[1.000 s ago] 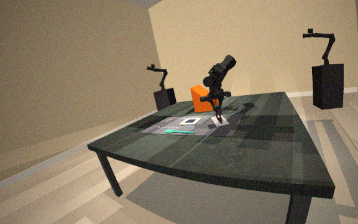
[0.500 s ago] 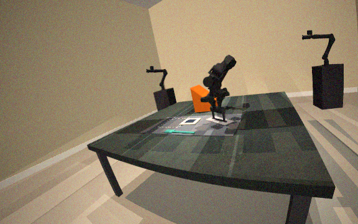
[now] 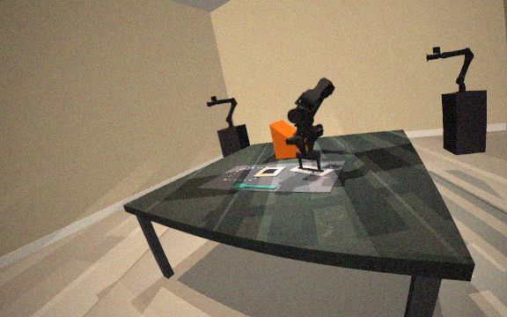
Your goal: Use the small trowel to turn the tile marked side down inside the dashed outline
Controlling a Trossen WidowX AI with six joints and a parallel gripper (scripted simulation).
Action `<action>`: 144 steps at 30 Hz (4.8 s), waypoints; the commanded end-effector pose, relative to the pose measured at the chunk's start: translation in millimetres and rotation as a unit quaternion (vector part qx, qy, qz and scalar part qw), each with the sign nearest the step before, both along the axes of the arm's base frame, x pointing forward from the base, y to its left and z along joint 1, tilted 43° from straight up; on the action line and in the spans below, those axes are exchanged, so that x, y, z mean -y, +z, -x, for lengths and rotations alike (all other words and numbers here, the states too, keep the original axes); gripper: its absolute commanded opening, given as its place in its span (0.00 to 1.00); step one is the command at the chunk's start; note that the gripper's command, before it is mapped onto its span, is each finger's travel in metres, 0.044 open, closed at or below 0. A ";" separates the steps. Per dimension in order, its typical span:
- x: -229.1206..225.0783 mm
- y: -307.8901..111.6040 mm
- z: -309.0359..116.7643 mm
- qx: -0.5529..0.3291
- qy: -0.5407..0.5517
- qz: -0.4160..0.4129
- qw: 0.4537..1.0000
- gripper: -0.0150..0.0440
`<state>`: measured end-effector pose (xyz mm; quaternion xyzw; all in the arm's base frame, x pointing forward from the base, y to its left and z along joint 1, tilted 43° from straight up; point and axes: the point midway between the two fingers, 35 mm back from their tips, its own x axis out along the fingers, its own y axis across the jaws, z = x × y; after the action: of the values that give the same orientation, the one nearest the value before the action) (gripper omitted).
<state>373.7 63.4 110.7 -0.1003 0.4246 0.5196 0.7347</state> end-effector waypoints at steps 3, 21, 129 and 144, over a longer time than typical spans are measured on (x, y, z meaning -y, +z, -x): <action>-1.0 -2.3 0.9 0.000 0.005 0.002 1.000 0.71; 0.6 -0.6 1.2 0.000 0.005 0.002 1.000 0.71; -8.3 -34.9 9.1 0.233 -0.267 0.222 0.908 0.44; -8.3 -34.9 9.1 0.233 -0.267 0.222 0.908 0.27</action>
<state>363.6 71.7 76.6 -0.2615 0.3563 0.1581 0.8830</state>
